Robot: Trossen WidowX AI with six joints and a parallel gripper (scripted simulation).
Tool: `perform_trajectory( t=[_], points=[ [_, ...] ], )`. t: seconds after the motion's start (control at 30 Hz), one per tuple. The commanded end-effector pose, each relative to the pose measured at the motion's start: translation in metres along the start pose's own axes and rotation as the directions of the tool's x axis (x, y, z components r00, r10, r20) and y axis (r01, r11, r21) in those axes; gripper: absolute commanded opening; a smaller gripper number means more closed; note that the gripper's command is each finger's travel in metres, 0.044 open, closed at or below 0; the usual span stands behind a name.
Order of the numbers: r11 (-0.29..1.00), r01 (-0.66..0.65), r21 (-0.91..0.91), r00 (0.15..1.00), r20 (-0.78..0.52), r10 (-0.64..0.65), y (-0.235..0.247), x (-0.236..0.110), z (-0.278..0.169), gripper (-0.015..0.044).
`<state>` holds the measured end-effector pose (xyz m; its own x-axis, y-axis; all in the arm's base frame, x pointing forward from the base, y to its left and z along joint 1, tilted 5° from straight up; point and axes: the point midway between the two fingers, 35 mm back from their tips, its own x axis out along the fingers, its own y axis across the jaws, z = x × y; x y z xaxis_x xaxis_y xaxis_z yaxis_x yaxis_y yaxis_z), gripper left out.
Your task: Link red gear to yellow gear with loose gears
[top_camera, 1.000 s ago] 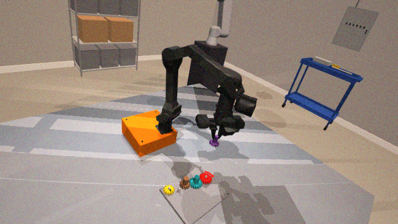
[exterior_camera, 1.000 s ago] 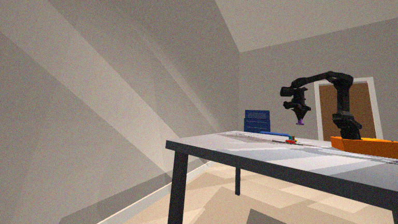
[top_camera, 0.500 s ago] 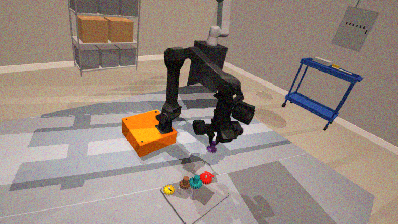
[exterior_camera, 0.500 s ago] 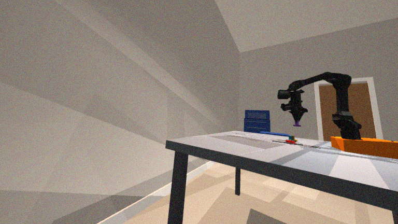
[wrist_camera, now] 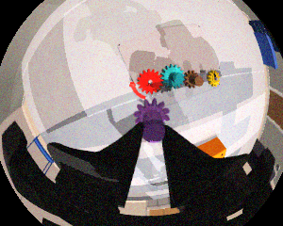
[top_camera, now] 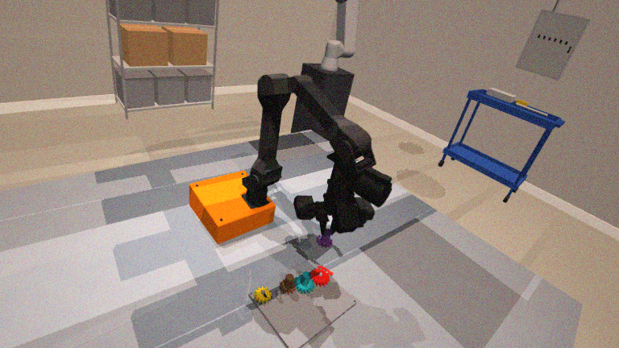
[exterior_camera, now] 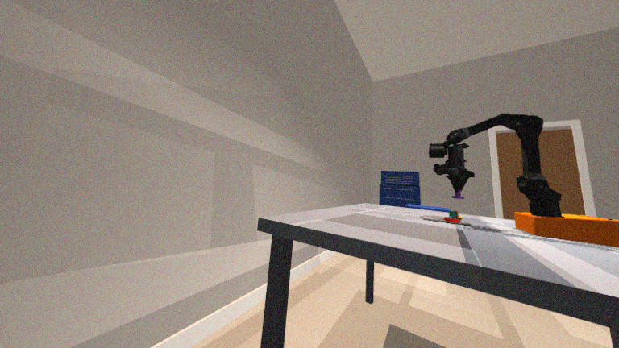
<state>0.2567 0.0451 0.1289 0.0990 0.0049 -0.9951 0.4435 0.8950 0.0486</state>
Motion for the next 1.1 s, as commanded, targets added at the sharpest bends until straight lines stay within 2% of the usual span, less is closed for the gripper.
perform_trajectory(
  t=[0.0, 1.07],
  points=[
    [1.0, -0.003, 0.005, 1.0, -0.01, 0.004, -0.004, 0.006, 0.005, 0.0],
    [1.0, -0.001, -0.014, 1.0, -0.001, 0.001, -0.05, 0.028, 0.048, 0.0]
  ],
)
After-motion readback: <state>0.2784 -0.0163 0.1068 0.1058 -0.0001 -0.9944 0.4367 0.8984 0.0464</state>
